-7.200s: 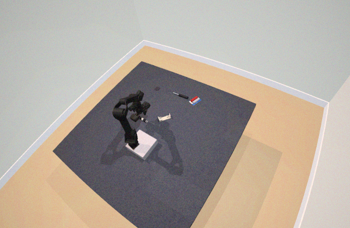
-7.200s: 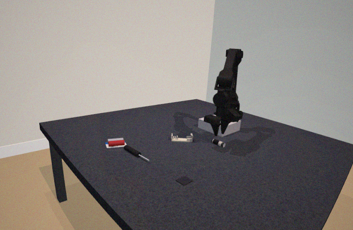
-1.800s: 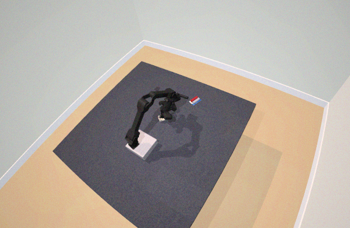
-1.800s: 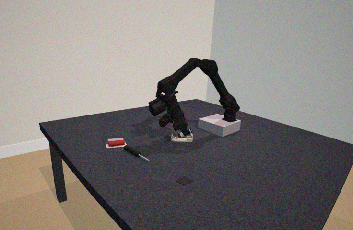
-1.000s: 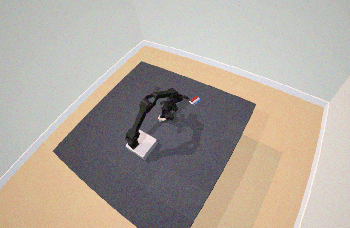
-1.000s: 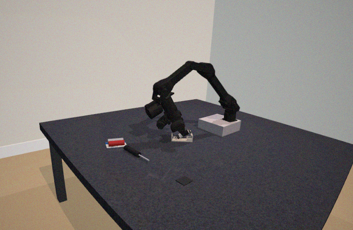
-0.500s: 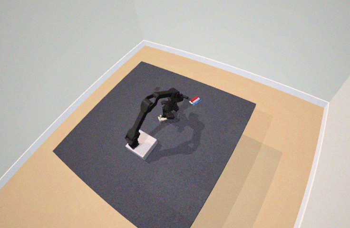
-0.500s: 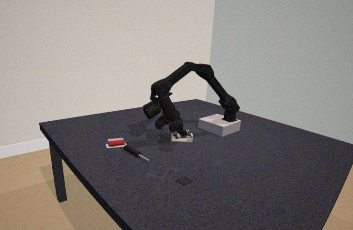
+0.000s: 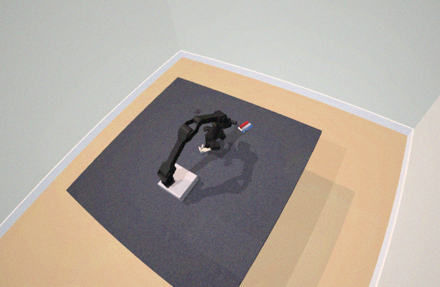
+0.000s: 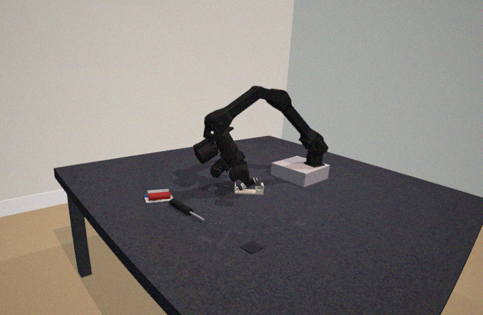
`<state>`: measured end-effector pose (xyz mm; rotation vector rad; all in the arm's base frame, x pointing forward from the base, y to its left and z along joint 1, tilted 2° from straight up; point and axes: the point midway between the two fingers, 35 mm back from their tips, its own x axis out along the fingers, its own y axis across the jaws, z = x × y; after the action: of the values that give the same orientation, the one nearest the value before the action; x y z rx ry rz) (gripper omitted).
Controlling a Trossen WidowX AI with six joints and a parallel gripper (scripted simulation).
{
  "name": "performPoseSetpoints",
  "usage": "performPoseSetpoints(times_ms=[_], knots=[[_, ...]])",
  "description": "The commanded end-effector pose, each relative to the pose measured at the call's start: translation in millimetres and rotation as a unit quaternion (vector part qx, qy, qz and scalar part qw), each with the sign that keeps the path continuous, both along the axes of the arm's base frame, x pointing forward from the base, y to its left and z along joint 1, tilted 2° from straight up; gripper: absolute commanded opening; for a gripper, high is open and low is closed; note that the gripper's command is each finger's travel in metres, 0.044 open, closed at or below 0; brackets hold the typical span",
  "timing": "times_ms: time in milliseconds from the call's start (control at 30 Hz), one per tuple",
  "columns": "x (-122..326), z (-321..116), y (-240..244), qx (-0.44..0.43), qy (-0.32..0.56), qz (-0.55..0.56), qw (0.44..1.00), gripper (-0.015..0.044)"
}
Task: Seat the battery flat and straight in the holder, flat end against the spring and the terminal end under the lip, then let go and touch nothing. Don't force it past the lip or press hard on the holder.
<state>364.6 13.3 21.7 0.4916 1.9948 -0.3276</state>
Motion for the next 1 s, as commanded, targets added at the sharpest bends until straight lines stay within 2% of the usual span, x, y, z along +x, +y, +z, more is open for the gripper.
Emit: performPoseSetpoints(times_ms=[0,967], knots=[[4.4,-1.1,-2.7,-0.004,-0.007,0.003,1.0,0.007],[1.9,-6.4,0.6,-0.042,-0.062,0.009,0.997,0.007]])
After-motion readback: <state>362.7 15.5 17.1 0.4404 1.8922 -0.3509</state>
